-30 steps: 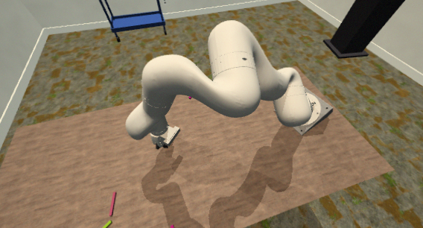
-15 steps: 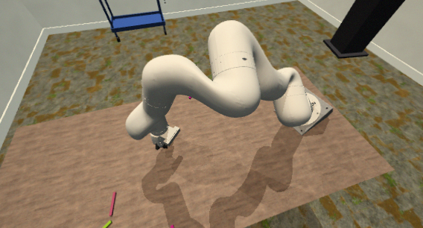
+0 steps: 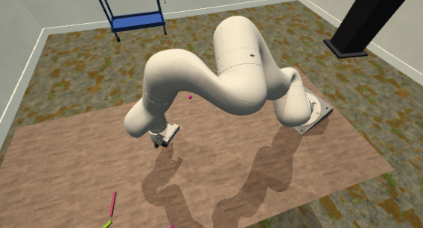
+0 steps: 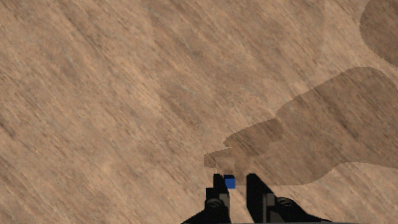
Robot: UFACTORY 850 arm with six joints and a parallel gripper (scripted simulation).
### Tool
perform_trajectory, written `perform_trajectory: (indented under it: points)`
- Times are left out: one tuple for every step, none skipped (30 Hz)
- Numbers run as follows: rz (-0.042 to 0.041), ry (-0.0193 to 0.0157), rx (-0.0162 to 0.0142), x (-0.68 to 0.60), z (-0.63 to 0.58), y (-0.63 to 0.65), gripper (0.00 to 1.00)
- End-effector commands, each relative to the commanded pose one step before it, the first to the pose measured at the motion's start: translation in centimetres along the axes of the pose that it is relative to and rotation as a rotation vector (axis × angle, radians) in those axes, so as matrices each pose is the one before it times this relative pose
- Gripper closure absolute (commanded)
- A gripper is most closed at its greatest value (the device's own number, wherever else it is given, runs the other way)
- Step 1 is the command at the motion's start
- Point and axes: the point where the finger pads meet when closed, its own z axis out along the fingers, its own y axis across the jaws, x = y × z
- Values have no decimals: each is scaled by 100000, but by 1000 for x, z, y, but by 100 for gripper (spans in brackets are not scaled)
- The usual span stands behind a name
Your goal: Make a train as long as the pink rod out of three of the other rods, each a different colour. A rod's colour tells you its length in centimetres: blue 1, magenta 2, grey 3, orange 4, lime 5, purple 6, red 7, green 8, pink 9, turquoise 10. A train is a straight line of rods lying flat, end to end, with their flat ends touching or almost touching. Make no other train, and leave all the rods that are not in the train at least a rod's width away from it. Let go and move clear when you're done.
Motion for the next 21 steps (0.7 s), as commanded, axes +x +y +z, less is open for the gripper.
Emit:
perform_trajectory:
  points:
    - [-51, -150, -76, -62, -1724, 67, 76]
    - [0, 0, 0, 0, -562, 0, 76]
    - [0, 0, 0, 0, -567, 0, 76]
    - [0, 0, 0, 0, 0, 0, 76]
    - [0, 0, 0, 0, 0, 0, 76]
    - [0, 0, 1, 0, -563, 0, 76]
    - [0, 0, 1, 0, -548, 0, 76]
    - [0, 0, 0, 0, -525, 0, 76]
    - [0, 0, 0, 0, -491, 0, 76]
    - [0, 0, 0, 0, -448, 0, 76]
    - [0, 0, -1, 0, -392, 0, 76]
    - [0, 0, 0, 0, -332, 0, 76]
    - [0, 0, 1, 0, -271, 0, 76]
    - [0, 0, -1, 0, -209, 0, 76]
    - [0, 0, 0, 0, -151, 0, 76]
    - [0, 0, 1, 0, -99, 0, 76]
    - [0, 0, 1, 0, -55, 0, 76]
    - [0, 0, 0, 0, -22, 0, 76]
    - [0, 0, 0, 0, -3, 0, 76]
    - [0, 0, 0, 0, 0, 0, 0]
    - [0, 0, 0, 0, 0, 0, 0]
